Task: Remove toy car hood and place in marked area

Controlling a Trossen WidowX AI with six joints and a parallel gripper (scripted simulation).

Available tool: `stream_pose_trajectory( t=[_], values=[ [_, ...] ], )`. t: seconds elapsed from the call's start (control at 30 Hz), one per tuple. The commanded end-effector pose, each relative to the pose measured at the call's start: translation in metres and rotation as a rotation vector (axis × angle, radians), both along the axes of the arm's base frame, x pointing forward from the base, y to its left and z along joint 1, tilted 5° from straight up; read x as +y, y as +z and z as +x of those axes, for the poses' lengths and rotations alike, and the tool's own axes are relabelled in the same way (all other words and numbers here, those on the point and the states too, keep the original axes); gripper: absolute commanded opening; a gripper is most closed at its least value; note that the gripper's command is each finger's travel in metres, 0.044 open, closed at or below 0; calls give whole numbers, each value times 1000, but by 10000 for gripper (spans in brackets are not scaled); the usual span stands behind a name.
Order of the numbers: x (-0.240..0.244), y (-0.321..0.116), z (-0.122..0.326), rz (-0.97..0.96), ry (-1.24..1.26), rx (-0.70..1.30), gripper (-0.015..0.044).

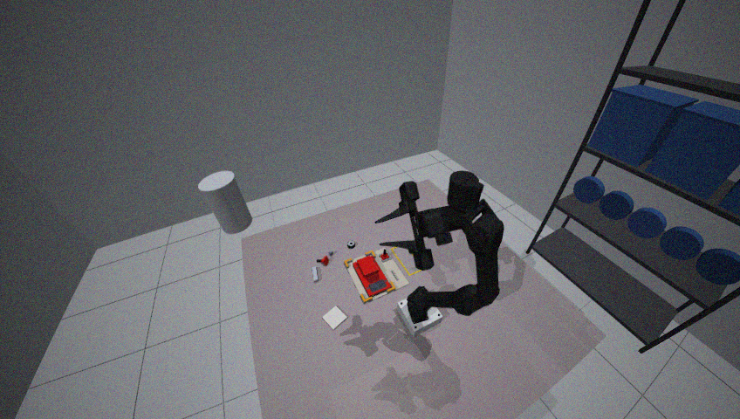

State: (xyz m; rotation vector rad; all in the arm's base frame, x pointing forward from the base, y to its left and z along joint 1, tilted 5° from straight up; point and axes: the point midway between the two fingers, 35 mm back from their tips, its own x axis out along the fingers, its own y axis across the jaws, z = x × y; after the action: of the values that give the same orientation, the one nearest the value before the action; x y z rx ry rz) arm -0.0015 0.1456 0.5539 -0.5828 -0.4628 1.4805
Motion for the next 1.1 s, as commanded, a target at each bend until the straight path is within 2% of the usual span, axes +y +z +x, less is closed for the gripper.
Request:
stream_pose_trajectory(
  t=[0.0, 0.23, 0.27, 0.63, 1.07],
  values=[
    [1, 0, 2, -2, -3, 6, 245],
    [22, -22, 64, -71, -113, 217, 429],
    [25, -27, 73, -83, -131, 250, 440],
    [51, -87, 166, -207, -339, 591, 440],
    [64, -195, 258, -383, -639, 983, 440]
  ],
)
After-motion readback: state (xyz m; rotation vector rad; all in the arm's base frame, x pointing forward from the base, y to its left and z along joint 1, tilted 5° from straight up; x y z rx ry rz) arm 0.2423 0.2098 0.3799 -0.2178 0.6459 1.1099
